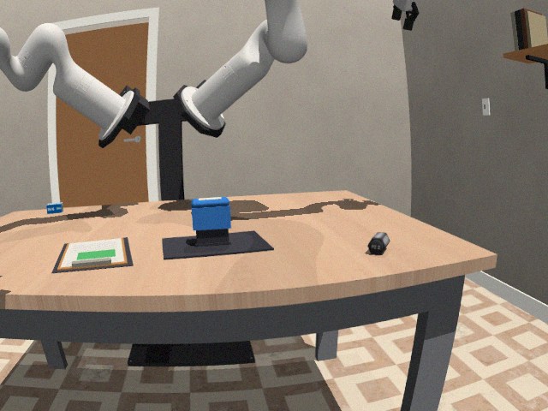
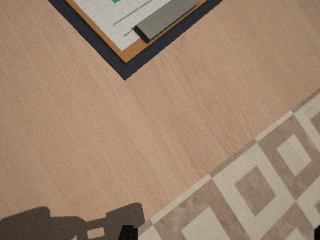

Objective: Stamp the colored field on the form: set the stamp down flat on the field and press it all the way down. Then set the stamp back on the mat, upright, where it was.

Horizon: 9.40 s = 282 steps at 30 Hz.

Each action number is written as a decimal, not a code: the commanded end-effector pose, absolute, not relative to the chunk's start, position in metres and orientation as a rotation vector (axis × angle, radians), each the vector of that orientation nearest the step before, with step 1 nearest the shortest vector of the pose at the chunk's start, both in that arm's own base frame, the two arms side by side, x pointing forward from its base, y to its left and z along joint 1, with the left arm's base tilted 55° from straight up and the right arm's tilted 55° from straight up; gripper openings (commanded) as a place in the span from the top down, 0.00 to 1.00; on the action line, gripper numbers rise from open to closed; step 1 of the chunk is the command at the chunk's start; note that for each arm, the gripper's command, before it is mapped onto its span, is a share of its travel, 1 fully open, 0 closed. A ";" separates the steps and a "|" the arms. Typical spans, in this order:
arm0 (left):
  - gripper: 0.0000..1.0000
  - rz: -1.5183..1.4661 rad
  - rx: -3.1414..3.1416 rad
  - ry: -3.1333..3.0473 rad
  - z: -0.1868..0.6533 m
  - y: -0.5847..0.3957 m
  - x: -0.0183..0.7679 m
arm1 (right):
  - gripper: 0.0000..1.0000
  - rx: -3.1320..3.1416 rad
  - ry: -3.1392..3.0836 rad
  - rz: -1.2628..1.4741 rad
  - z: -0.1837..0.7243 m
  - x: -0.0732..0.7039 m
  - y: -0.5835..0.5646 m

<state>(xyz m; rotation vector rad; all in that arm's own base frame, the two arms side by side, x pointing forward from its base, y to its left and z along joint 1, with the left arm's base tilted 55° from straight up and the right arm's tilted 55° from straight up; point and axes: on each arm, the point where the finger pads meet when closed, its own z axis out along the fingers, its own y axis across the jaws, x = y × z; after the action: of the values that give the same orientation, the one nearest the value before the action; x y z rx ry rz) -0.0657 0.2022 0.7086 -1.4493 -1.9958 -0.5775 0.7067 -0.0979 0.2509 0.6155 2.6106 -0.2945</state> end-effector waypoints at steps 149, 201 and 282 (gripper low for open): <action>0.00 -0.579 -1.448 -1.994 0.709 0.202 -0.066 | 0.00 -0.282 2.488 -1.191 0.092 0.512 0.049; 0.00 -0.579 -1.448 -1.994 0.709 0.202 -0.066 | 0.00 -0.282 2.488 -1.191 0.092 0.512 0.049; 0.00 -0.579 -1.448 -1.994 0.709 0.202 -0.066 | 0.13 -2.159 2.126 -1.514 -0.078 0.497 0.134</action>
<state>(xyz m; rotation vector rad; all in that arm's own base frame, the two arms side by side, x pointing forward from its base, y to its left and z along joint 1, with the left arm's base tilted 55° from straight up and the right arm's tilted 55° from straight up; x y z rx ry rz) -0.0657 0.2022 0.7086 -1.4493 -1.9958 -0.5775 0.4973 0.1178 -0.0458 -2.1588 2.1261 -1.5125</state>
